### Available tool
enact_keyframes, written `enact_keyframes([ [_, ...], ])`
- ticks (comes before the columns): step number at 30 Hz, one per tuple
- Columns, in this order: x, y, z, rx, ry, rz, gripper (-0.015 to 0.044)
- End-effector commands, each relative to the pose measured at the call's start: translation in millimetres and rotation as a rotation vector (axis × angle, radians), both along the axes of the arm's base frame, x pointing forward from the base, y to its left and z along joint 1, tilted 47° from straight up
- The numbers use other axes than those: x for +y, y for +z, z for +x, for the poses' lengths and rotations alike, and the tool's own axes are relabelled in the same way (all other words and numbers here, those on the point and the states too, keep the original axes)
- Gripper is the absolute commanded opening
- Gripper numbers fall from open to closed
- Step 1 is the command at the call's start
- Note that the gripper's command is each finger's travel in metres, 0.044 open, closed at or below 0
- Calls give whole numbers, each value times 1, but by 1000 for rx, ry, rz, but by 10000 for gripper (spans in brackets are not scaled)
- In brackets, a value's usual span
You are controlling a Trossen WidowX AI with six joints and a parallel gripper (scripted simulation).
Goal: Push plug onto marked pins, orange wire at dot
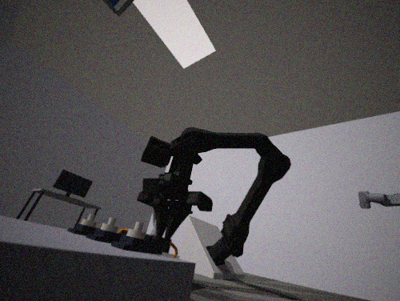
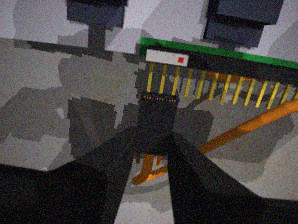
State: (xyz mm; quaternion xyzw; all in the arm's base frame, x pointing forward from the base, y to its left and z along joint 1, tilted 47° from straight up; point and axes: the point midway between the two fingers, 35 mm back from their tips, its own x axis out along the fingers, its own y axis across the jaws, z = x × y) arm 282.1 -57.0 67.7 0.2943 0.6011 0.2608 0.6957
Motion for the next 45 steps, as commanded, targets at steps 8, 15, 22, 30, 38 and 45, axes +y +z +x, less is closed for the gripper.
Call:
enact_keyframes([
  [8, -1, -1, 6, 4, -5, 5, 0],
  [15, -1, 1, 10, 4, -5, 5, 0],
  [22, -2, 2, 15, 3, -5, 5, 0],
  [30, -2, 3, 20, 3, -5, 5, 0],
  [38, -1, 0, 16, 3, -5, 5, 184],
  [45, -27, 24, 12, 4, -5, 2, 368],
])
